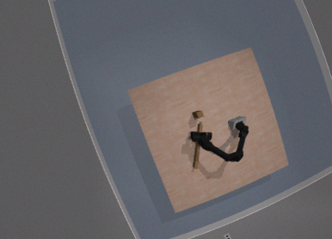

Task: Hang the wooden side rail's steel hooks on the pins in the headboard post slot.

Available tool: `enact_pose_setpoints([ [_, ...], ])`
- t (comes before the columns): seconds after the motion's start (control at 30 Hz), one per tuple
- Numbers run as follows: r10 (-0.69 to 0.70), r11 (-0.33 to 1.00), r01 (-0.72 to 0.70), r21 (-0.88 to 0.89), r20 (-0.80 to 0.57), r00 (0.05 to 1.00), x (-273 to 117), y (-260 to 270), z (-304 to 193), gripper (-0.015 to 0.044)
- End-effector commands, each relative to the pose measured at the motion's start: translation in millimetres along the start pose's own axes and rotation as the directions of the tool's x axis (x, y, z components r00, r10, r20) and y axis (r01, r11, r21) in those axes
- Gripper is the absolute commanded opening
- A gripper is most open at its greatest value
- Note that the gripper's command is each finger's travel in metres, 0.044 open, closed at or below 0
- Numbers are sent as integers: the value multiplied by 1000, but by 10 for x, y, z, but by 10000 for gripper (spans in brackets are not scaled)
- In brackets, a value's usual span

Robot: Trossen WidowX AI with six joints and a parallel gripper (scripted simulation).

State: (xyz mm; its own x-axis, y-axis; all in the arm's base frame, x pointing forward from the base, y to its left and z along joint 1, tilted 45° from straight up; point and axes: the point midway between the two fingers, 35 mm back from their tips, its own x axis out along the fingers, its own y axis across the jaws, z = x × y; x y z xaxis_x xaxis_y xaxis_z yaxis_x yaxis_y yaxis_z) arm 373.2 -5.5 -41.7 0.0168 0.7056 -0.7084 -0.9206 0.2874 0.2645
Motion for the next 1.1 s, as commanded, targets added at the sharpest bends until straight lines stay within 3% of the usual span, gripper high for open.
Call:
enact_pose_setpoints([
  [0.0,-3,998,3,-67,1,1000,0,5,42,0],
  [1.07,-3,941,3,-339,1,1000,0,125,67,0],
])
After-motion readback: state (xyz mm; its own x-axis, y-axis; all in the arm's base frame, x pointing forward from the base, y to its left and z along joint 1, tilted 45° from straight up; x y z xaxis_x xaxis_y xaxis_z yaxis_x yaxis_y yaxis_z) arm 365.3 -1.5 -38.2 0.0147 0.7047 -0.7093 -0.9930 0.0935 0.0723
